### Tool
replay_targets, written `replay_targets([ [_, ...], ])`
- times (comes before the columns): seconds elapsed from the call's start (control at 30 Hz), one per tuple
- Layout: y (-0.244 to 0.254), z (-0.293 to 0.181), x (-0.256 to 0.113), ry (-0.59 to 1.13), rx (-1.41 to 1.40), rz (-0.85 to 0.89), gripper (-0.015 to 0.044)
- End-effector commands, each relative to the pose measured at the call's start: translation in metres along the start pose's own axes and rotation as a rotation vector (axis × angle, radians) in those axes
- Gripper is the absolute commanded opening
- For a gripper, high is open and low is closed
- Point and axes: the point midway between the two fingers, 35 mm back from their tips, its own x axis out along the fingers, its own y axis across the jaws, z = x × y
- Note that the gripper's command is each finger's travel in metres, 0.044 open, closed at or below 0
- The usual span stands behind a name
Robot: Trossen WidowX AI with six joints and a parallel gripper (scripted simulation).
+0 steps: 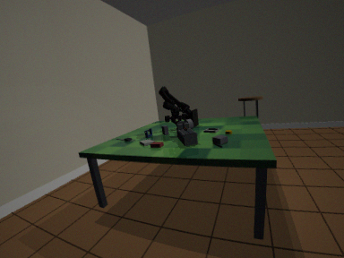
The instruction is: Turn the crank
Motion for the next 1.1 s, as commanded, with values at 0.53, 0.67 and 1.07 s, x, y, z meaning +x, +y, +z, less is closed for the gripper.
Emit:
replay_targets([
  [0.53, -0.009, -0.016, 0.015, 0.009, 0.01, -0.012, 0.0],
  [0.67, -0.008, -0.019, 0.018, 0.009, 0.01, -0.012, 0.0],
  [1.07, -0.004, -0.026, 0.026, 0.01, 0.01, -0.012, 0.0],
])
